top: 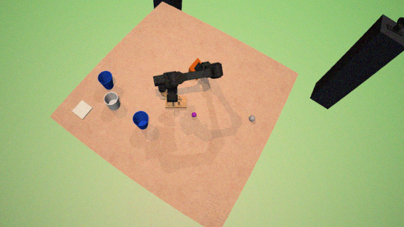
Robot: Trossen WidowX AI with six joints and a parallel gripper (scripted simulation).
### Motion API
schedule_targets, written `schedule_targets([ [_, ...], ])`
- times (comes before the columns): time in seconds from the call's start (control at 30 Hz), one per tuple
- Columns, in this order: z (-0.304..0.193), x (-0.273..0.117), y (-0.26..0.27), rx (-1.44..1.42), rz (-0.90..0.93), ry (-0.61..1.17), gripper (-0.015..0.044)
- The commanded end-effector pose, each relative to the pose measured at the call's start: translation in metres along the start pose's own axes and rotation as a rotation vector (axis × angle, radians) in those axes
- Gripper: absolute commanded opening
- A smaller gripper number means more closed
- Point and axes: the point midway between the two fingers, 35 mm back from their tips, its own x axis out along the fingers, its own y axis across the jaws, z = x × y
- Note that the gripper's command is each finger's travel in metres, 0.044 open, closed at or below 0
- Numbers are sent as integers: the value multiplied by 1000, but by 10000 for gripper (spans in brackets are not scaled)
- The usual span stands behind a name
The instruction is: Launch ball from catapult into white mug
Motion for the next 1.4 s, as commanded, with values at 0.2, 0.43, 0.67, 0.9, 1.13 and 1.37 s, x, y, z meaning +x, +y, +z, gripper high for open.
schedule_targets([
  [0.2,10,13,1,-2,4,3,0],
  [0.43,16,23,1,-3,4,3,0],
  [0.67,22,32,1,-3,4,3,0],
  [0.9,28,42,1,-3,5,3,0],
  [1.13,32,50,1,-4,5,3,0],
  [1.37,37,60,1,-4,5,2,0],
])
